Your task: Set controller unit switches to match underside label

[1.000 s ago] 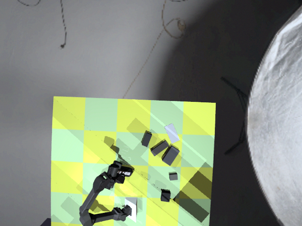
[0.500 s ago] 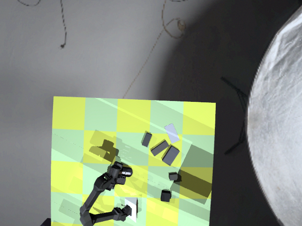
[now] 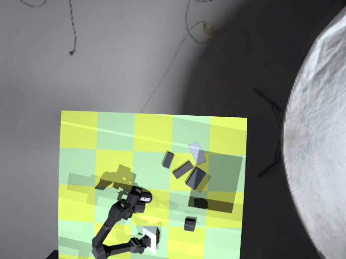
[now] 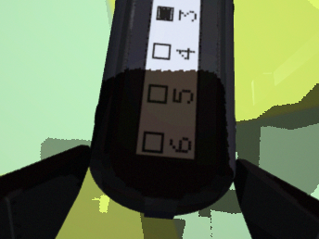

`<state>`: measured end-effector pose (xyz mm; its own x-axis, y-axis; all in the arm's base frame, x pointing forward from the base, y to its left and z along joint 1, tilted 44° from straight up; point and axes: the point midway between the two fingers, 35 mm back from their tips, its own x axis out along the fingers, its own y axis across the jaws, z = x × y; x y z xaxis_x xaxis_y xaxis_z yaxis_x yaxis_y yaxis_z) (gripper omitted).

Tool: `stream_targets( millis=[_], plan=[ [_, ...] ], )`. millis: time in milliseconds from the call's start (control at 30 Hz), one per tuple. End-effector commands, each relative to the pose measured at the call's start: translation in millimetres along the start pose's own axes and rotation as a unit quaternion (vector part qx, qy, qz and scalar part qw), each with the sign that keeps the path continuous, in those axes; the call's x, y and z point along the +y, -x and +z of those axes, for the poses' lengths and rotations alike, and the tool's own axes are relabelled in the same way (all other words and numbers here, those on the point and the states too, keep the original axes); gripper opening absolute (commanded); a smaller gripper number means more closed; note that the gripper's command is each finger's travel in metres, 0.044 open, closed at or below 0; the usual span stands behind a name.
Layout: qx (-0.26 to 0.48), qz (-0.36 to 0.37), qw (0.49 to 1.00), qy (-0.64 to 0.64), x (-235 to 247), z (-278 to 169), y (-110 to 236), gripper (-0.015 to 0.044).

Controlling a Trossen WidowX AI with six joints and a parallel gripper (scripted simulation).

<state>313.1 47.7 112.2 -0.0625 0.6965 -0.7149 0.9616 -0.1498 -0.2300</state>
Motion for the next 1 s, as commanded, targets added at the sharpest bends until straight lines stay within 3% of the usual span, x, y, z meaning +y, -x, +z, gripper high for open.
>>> stream_targets(
  millis=[0,967],
  plan=[
    [-0.009,0.002,1.000,-0.001,1.0,7.1,3.4,0.0336],
    [-0.009,0.002,1.000,-0.001,1.0,26.9,16.6,0.0336]
  ],
)
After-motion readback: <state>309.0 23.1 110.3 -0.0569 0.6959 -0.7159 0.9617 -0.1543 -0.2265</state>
